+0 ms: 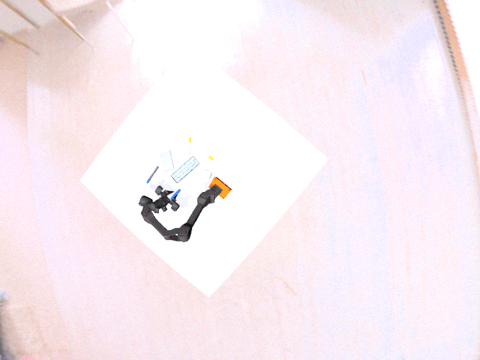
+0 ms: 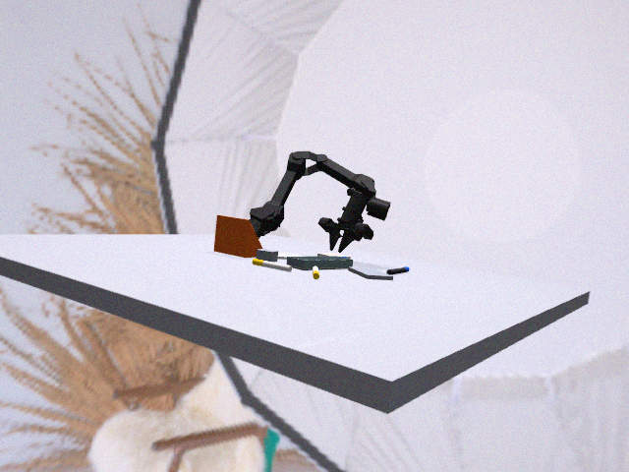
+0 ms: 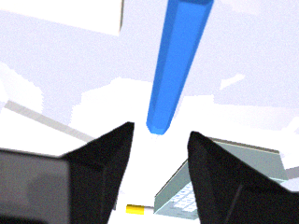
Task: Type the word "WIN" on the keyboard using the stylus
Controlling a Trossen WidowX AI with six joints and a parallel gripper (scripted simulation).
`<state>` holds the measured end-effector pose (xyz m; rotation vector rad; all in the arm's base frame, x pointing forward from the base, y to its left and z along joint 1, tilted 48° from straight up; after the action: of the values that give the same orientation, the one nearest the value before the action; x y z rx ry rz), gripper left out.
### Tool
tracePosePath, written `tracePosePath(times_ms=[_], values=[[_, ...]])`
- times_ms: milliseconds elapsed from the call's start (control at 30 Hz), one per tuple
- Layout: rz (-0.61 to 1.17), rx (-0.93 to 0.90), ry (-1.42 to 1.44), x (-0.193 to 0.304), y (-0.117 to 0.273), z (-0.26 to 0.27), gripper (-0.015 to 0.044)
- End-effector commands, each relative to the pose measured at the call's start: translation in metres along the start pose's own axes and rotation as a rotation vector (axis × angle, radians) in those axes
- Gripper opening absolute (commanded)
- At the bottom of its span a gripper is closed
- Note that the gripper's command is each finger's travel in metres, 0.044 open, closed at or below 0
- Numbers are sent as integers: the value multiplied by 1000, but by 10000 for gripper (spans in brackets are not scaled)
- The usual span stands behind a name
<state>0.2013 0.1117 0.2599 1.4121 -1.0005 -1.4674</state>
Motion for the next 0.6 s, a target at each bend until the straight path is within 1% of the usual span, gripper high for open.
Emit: tracePosePath(times_ms=[0, 567], values=[[5, 0, -4, -1, -4, 0, 150], [5, 0, -4, -8, -15, 0, 150]])
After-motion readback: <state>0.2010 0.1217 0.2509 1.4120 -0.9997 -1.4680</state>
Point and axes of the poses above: the point midway between the two fingers, 35 mm back from their tips, its own y axis back along the fingers, its own z axis across the jaws, x = y × z, the point moved 9 cm from there along y, back along the fingers, and after that the axes turned 2 degrees about y, right-handed, at the moved point
